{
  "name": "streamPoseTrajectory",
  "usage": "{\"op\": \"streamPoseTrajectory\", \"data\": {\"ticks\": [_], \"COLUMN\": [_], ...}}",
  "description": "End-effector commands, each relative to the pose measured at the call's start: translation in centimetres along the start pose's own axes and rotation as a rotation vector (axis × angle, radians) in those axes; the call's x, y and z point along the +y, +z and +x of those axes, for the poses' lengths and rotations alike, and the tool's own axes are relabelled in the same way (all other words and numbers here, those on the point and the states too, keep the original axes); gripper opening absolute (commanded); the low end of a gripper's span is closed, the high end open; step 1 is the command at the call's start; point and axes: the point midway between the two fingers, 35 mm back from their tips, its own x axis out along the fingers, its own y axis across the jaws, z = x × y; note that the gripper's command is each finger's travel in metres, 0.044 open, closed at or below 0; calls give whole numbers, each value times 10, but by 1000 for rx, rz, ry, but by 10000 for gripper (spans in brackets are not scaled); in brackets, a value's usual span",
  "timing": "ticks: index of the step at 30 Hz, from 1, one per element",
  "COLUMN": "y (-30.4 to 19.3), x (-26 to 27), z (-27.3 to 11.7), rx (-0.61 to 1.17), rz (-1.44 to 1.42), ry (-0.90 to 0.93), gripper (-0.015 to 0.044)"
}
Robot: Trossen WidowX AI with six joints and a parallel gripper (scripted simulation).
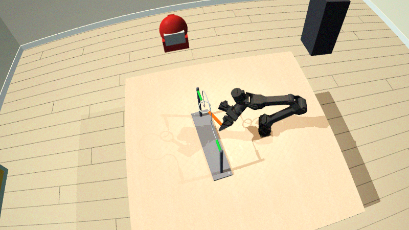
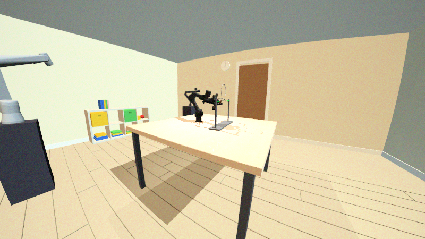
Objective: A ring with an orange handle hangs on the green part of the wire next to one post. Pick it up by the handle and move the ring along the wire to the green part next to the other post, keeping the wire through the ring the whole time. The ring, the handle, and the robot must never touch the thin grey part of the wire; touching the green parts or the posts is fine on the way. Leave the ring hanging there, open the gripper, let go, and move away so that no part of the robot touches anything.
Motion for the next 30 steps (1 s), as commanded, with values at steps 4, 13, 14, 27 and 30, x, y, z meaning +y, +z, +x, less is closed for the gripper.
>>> {"op": "streamPoseTrajectory", "data": {"ticks": [4,13,14,27,30], "y": [2,6,7,21,26], "x": [23,47,49,85,93], "z": [-10,-15,-15,-25,-28], "rx": [65,76,77,88,92], "rz": [110,242,255,465,517], "ry": [70,145,152,273,302], "gripper": [-150,-150,-150,-150,-150]}}
